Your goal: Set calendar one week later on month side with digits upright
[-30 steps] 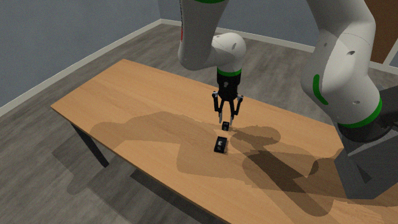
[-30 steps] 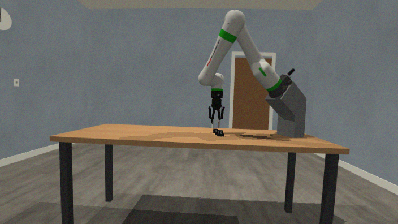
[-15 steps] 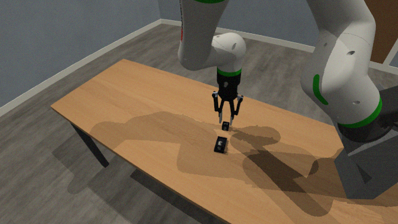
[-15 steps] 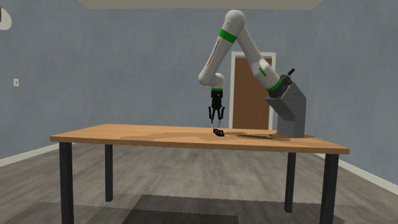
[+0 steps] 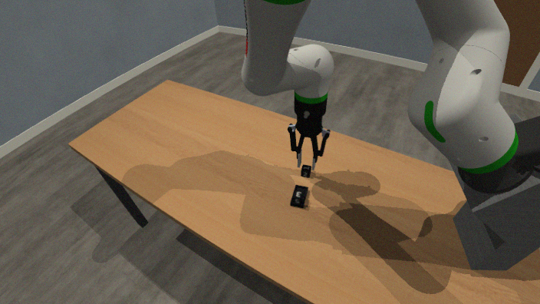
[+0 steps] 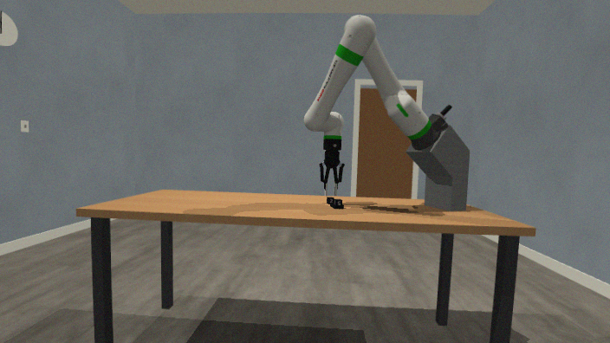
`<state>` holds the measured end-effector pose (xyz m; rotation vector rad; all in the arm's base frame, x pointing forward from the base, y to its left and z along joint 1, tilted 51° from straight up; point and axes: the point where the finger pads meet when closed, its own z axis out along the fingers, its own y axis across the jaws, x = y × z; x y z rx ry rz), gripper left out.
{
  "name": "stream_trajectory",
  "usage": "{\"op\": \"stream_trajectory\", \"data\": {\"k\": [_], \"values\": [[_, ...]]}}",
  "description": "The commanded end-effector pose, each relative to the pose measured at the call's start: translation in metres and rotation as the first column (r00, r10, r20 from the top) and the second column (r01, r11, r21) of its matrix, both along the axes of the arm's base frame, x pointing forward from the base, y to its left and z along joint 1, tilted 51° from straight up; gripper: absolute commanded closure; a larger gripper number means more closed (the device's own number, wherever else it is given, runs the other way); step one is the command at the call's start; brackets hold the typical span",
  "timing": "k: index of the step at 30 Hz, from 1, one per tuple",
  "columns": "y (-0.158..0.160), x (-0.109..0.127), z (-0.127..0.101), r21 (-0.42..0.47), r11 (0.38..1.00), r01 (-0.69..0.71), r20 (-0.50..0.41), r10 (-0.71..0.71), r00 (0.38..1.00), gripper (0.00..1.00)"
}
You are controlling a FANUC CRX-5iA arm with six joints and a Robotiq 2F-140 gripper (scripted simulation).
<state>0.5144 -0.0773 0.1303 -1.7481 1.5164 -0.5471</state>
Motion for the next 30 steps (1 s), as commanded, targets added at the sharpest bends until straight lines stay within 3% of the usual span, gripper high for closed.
{"op": "stream_trajectory", "data": {"k": [1, 30], "values": [[0.000, 0.000, 0.000, 0.000, 1.000, 0.000, 0.000, 0.000, 1.000, 0.71], [0.007, 0.022, -0.019, 0.000, 1.000, 0.000, 0.000, 0.000, 1.000, 0.71]]}}
